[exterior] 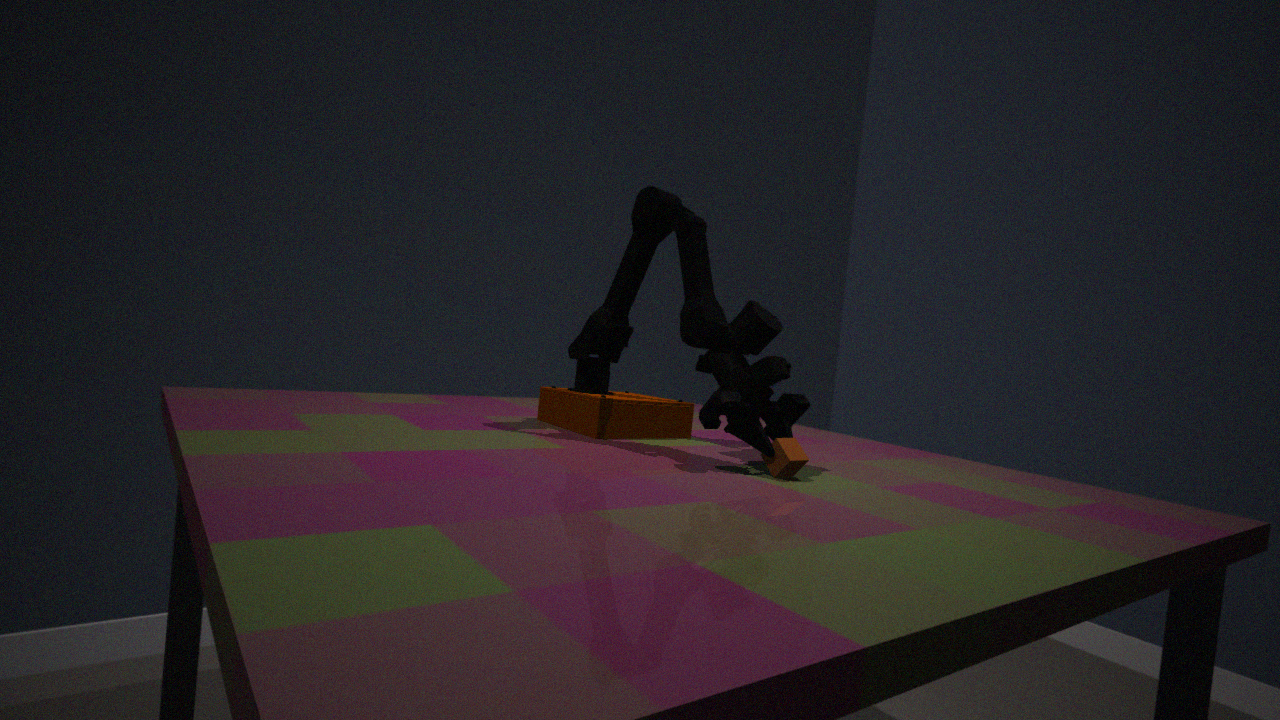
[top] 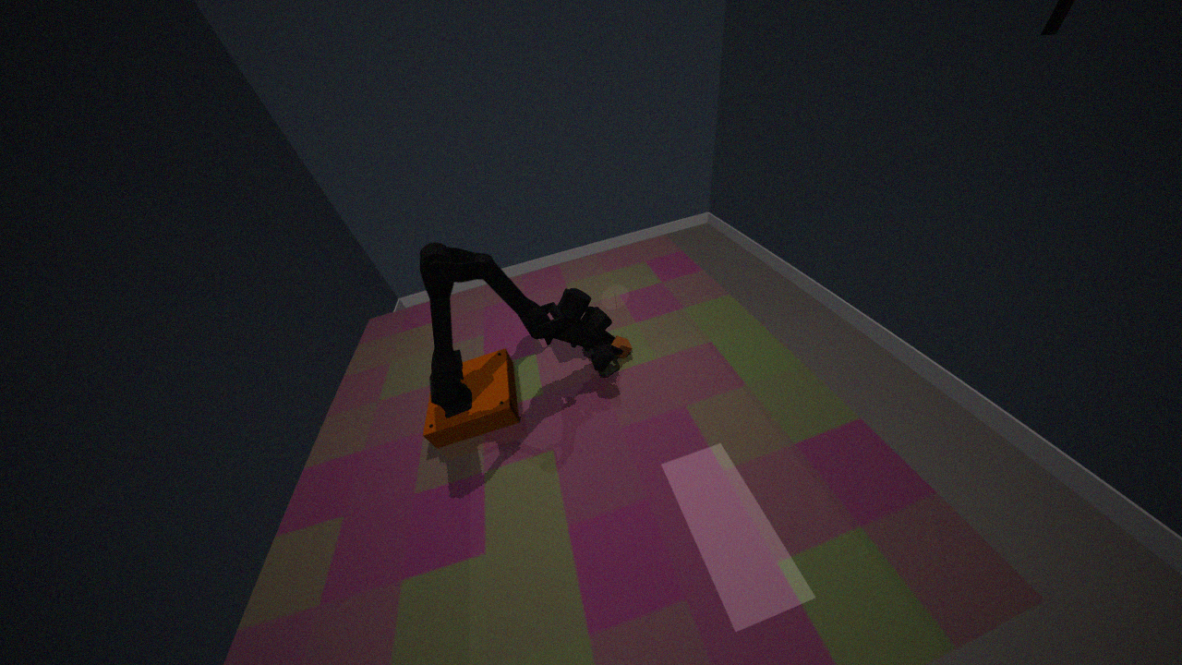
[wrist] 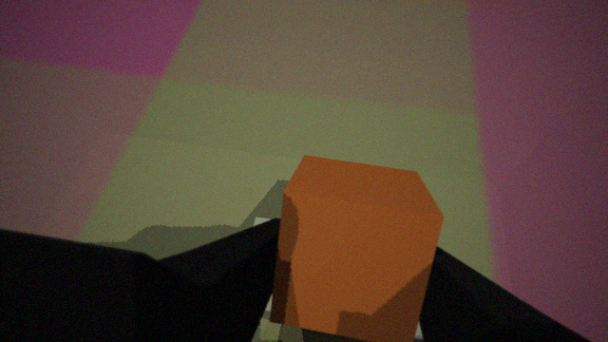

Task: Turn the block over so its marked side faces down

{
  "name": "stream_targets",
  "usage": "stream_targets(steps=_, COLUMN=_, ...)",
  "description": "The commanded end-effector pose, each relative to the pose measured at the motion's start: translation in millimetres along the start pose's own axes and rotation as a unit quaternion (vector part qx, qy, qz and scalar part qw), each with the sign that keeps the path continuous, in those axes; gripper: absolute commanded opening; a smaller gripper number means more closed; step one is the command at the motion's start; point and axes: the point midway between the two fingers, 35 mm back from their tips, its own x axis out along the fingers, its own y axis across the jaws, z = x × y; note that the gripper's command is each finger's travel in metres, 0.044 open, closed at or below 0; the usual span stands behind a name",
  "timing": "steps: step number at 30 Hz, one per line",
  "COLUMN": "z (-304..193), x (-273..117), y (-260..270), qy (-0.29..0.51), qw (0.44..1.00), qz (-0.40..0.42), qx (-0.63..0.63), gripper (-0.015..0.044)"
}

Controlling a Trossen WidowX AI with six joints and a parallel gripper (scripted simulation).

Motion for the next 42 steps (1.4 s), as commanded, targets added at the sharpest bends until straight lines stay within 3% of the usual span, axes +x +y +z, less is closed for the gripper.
stream_targets(steps=1, z=-8.6, x=0.9, y=-0.8, qy=-0.021, qw=1.000, qz=-0.001, qx=-0.004, gripper=0.0000)
stream_targets(steps=12, z=-13.8, x=-8.5, y=-1.5, qy=-0.100, qw=0.995, qz=0.002, qx=-0.005, gripper=0.0000)
stream_targets(steps=31, z=-11.8, x=-11.2, y=-1.5, qy=-0.115, qw=0.993, qz=0.002, qx=-0.005, gripper=0.0000)
stream_targets(steps=42, z=-11.8, x=-11.2, y=-1.5, qy=-0.115, qw=0.993, qz=0.002, qx=-0.005, gripper=0.0289)
